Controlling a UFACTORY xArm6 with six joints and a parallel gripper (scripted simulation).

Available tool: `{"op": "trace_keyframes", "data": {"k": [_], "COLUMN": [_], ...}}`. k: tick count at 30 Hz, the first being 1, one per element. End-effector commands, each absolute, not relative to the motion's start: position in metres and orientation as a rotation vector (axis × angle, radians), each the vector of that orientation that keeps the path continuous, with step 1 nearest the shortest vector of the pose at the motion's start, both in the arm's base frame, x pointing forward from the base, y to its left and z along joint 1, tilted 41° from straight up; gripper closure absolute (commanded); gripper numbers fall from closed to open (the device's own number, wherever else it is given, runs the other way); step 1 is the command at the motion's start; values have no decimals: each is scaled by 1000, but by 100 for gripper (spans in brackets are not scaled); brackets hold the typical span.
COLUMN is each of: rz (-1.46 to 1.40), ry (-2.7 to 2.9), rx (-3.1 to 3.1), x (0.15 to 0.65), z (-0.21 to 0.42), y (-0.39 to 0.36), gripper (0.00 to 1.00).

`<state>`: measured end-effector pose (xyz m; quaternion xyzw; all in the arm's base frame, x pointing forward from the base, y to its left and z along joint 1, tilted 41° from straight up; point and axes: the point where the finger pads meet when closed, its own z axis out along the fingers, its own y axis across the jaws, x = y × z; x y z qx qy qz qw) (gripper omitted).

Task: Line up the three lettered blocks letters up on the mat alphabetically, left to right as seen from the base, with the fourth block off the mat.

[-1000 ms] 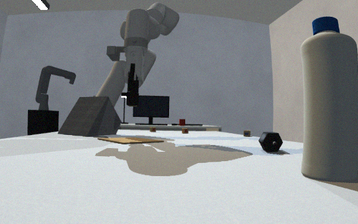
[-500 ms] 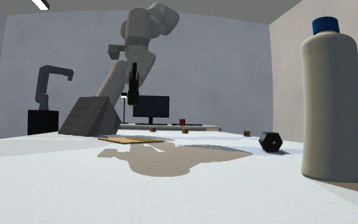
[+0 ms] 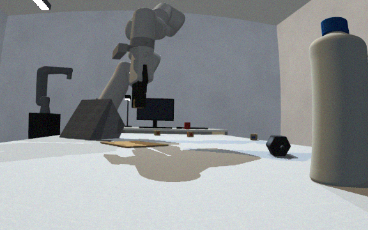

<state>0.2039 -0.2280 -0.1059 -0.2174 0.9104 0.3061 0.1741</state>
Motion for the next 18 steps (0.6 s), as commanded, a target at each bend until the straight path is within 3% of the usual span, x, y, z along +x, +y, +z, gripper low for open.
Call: {"op": "trace_keyframes", "data": {"k": [1, 18], "rz": [810, 683], "ry": [2501, 2268], "rx": [-781, -1176], "x": [206, 211], "z": [-105, -104], "y": [-230, -231], "gripper": [77, 77]}}
